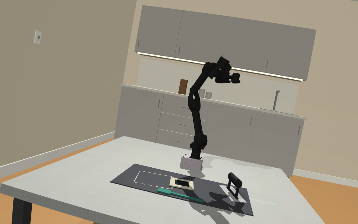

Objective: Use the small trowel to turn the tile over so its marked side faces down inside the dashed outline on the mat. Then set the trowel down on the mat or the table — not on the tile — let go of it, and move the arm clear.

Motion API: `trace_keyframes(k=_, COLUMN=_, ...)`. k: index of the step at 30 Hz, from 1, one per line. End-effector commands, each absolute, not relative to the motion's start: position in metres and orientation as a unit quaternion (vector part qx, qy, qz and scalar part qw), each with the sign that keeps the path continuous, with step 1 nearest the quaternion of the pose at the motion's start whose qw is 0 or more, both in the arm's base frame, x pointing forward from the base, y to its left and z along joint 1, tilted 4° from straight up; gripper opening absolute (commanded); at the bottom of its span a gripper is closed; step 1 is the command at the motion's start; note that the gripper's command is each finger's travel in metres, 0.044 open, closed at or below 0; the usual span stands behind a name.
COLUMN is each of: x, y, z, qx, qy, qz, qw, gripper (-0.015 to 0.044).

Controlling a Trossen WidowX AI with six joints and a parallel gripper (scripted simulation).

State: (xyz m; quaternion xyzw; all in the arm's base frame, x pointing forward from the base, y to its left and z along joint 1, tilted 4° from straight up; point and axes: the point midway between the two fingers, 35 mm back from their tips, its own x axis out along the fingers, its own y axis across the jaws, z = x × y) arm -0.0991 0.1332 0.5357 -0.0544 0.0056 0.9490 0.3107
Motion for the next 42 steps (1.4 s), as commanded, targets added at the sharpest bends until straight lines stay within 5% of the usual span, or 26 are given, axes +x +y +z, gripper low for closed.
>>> trace_keyframes(k=1, x=-0.0991, y=0.1332, z=0.5357, qx=-0.054, qy=0.006, qz=0.949, qw=0.311, gripper=0.0374)
trace_keyframes(k=12, x=-0.0991, y=0.1333, z=0.5357, qx=-0.054, qy=0.005, qz=0.949, qw=0.311, gripper=0.0100)
trace_keyframes(k=21, x=-0.0991, y=0.1333, z=0.5357, qx=-0.054, qy=0.006, qz=0.949, qw=0.311, gripper=0.0100)
trace_keyframes(k=25, x=-0.0991, y=0.1332, z=0.5357, qx=-0.054, qy=0.006, qz=0.949, qw=0.311, gripper=0.0000)
trace_keyframes(k=42, x=-0.0991, y=0.1332, z=0.5357, qx=-0.054, qy=0.006, qz=0.949, qw=0.311, gripper=0.0026)
